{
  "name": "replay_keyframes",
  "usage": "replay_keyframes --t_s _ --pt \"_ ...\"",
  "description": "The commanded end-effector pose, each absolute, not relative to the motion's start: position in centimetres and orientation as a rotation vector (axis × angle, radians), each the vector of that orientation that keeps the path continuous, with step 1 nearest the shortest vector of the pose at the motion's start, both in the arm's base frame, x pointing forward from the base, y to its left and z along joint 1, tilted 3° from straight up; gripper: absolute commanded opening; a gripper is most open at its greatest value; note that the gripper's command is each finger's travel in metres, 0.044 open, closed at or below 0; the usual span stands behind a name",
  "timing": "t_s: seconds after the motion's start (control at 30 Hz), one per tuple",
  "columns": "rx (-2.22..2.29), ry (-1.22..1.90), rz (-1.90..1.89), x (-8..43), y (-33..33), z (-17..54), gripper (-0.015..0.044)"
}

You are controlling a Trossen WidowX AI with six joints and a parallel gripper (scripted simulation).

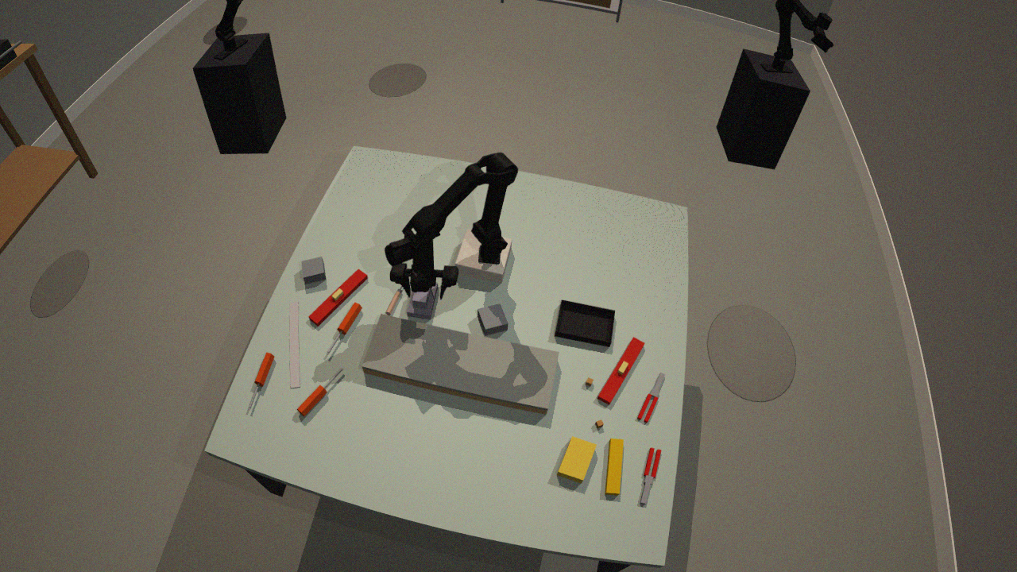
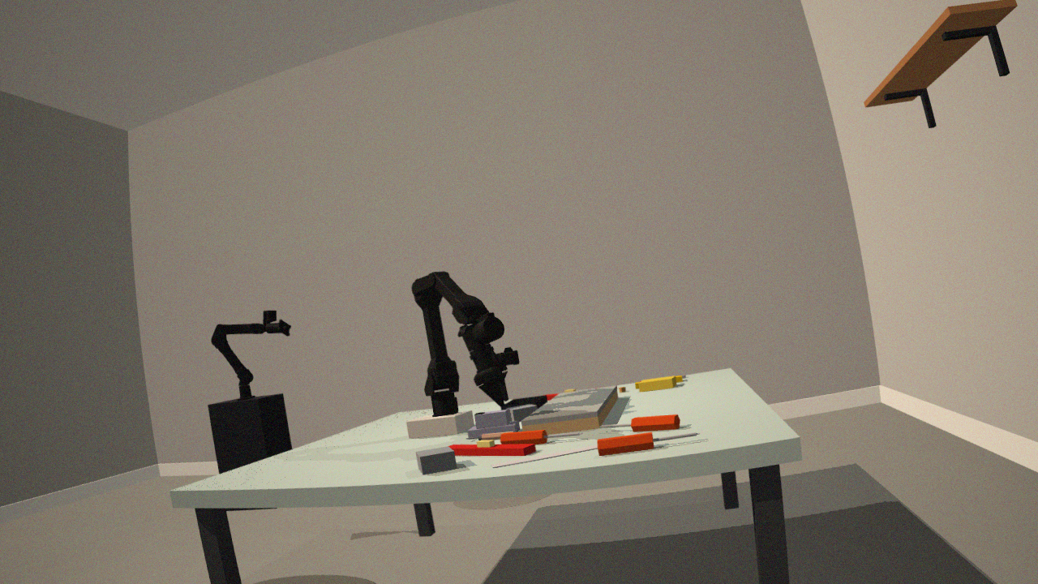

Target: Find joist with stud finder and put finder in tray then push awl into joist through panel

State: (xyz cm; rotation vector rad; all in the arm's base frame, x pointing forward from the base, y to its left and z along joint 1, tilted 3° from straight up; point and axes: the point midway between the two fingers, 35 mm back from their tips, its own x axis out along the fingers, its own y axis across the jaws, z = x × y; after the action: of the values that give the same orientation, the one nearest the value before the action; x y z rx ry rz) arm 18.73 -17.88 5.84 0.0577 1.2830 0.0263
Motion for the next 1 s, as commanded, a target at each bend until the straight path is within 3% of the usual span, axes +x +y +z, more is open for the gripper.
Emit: replay_keyframes --t_s 0.0,0.97 --pt "0.068 1.282 -0.048 17.0 -19.9 6.0 0.044" --pt "0.069 1.283 -0.048 16.1 -19.5 4.1 0.044"
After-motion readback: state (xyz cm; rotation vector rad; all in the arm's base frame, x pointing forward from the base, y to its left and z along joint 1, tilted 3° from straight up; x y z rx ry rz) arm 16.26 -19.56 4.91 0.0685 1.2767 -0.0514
